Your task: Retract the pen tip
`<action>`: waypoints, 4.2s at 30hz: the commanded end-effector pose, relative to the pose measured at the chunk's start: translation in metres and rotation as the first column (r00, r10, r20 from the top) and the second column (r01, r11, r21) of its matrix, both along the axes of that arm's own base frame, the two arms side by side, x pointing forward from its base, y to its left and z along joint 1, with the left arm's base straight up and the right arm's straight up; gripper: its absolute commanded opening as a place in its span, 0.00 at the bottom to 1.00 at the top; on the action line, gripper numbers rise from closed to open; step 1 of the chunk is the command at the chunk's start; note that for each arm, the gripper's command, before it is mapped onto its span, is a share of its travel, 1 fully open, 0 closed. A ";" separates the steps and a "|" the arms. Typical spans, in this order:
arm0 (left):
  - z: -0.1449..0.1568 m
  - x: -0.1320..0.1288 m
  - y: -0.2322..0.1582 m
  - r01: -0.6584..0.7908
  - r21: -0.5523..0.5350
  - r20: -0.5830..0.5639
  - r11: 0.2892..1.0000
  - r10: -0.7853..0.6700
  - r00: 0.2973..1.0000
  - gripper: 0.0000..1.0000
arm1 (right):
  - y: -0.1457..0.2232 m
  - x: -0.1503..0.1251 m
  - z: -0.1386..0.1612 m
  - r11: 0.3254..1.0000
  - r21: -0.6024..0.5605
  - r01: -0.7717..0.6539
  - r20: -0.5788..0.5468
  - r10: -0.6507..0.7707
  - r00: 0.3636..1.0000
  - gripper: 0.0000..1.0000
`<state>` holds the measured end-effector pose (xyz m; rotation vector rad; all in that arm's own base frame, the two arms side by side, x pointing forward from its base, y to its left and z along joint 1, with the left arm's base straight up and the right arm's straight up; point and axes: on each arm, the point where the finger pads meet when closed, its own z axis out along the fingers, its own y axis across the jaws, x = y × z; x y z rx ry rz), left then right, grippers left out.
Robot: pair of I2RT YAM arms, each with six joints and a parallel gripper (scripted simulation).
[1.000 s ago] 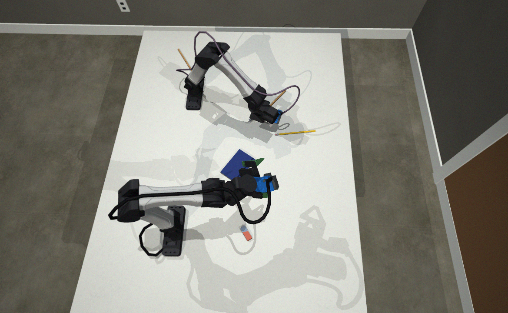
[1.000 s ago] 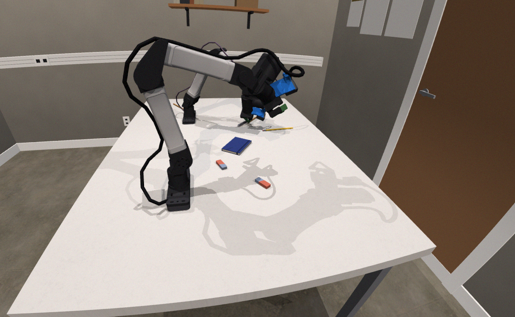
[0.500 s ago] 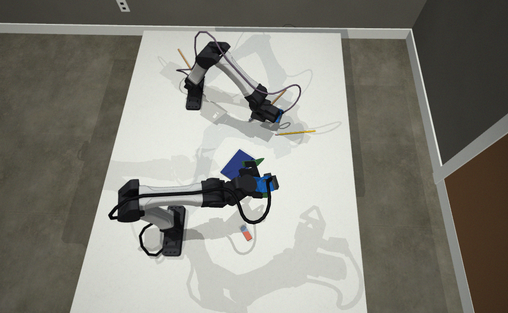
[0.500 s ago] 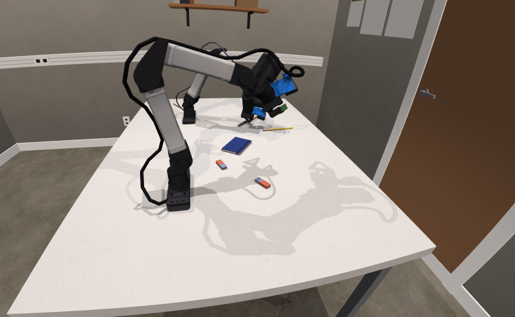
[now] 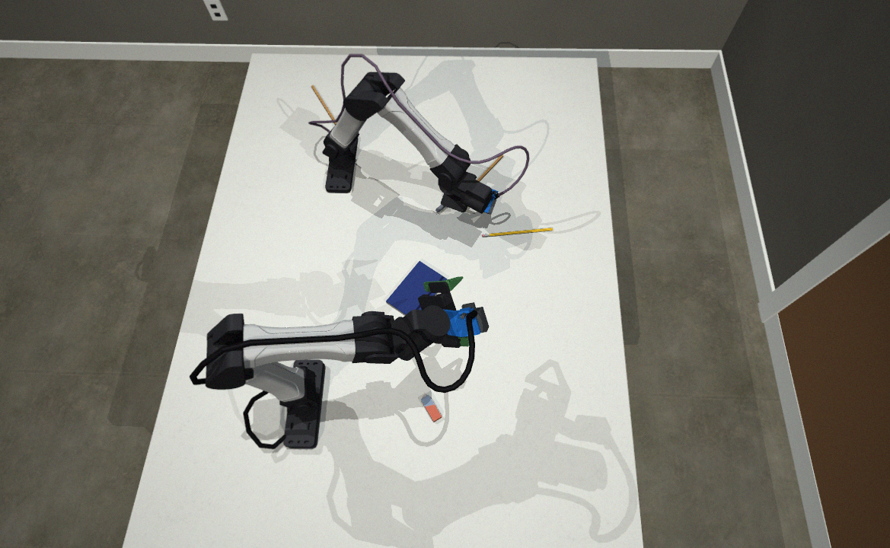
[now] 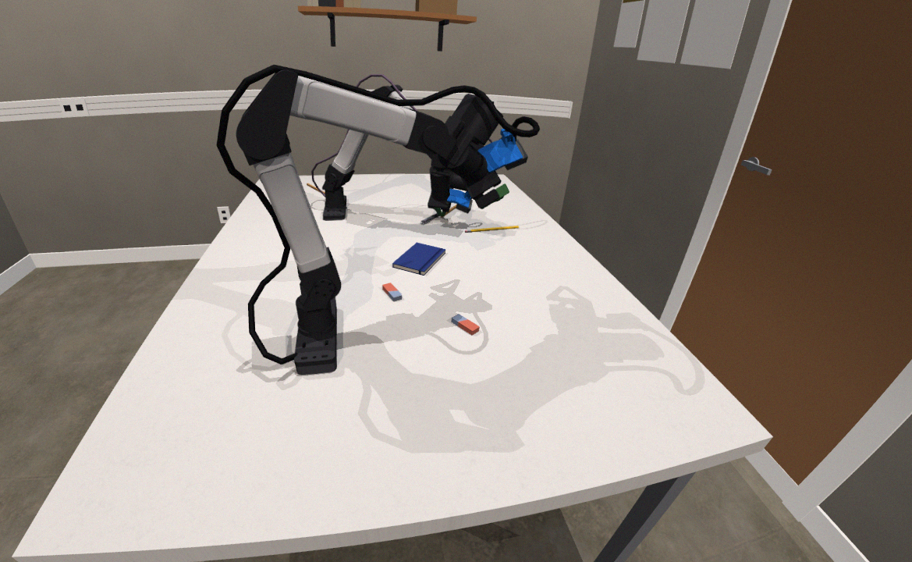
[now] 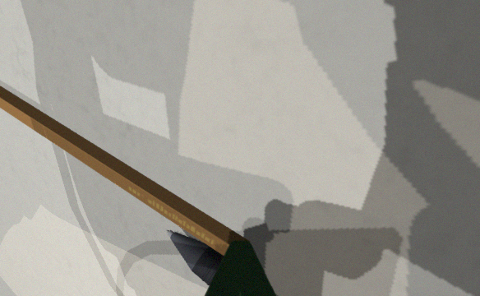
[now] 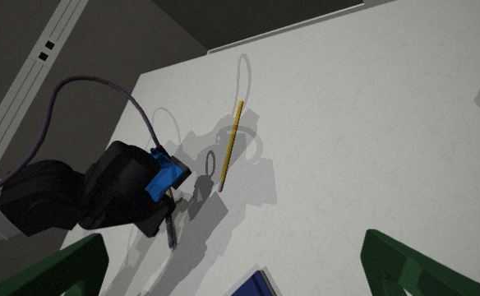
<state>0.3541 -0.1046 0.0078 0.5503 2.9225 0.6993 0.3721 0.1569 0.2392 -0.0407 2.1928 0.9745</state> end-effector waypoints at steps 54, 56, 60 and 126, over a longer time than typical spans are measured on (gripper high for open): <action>-0.005 0.028 0.020 -0.011 -0.007 0.014 1.000 0.012 1.000 0.00 | 0.000 0.000 0.007 1.000 0.003 -0.002 0.020 0.002 1.000 1.00; -0.005 0.027 0.022 -0.012 -0.005 0.012 1.000 0.012 1.000 0.00 | 0.000 0.000 0.007 1.000 0.003 -0.002 0.020 0.002 1.000 1.00; -0.004 0.029 0.024 -0.012 -0.004 0.015 1.000 0.012 1.000 0.00 | 0.000 0.000 0.007 1.000 0.003 -0.002 0.020 0.002 1.000 1.00; 0.152 0.065 0.014 0.032 -0.397 0.444 0.917 0.162 0.881 0.28 | -0.058 0.025 0.052 0.961 -0.165 0.220 0.339 -0.154 0.928 1.00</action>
